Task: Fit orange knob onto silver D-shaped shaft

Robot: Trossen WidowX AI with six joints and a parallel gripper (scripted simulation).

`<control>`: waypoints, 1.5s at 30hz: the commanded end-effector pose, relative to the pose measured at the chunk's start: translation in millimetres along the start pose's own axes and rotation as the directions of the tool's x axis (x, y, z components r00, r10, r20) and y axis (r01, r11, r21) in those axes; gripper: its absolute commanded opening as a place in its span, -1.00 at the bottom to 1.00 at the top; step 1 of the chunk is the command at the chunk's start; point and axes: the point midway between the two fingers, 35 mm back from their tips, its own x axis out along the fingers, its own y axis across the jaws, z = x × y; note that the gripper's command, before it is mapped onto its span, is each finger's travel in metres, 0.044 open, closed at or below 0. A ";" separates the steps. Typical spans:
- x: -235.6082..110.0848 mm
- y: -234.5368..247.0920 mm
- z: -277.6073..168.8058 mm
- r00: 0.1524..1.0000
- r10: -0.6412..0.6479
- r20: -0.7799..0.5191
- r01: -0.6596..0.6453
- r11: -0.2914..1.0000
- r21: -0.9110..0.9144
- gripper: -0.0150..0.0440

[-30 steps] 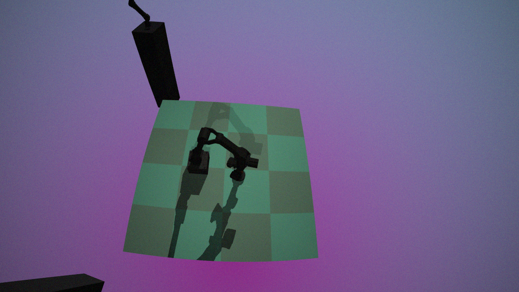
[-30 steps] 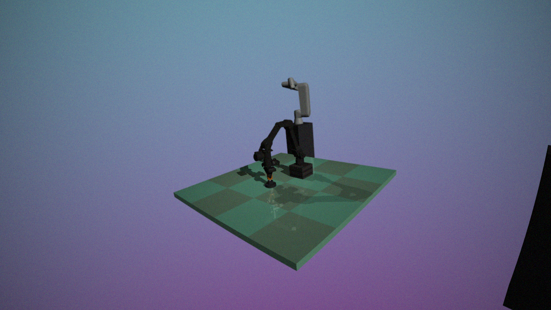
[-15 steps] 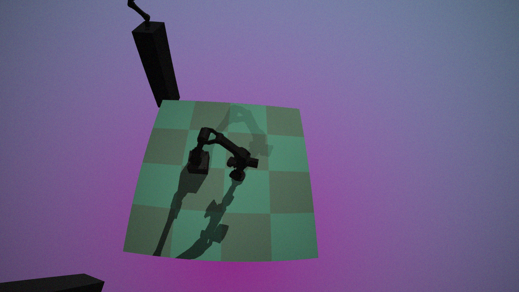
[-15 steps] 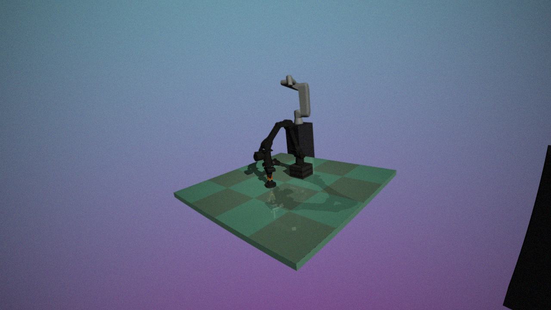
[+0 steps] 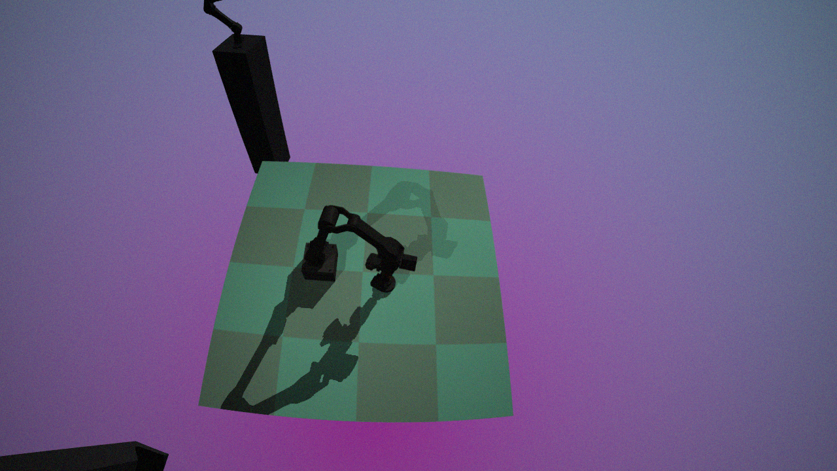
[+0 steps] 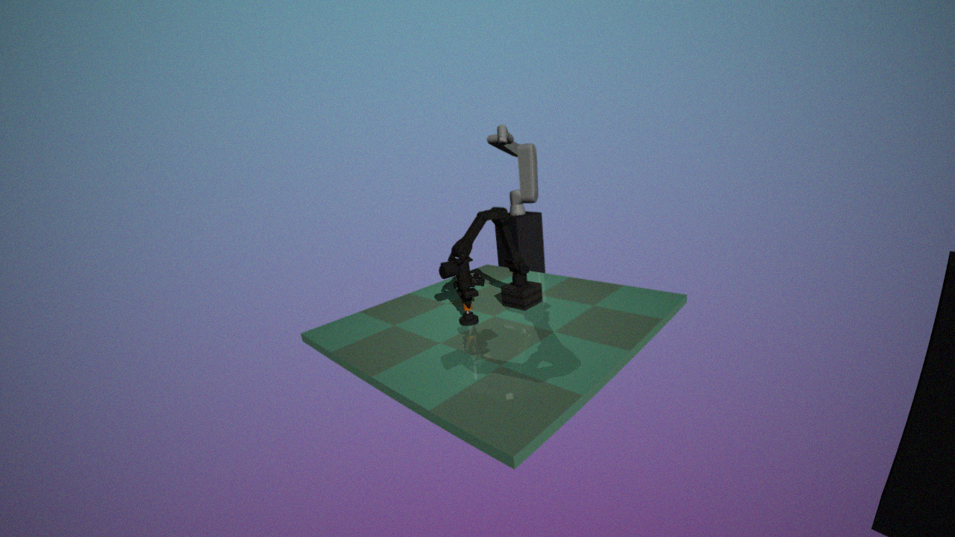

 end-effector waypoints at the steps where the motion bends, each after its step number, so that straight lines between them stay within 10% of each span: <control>1: -3.6 -0.3 -3.0 1.000 0.001 -0.008 -0.002 0.999 -0.047 -0.49; 45: 2.6 0.1 -0.4 1.000 0.001 -0.008 -0.002 0.995 -0.099 -0.49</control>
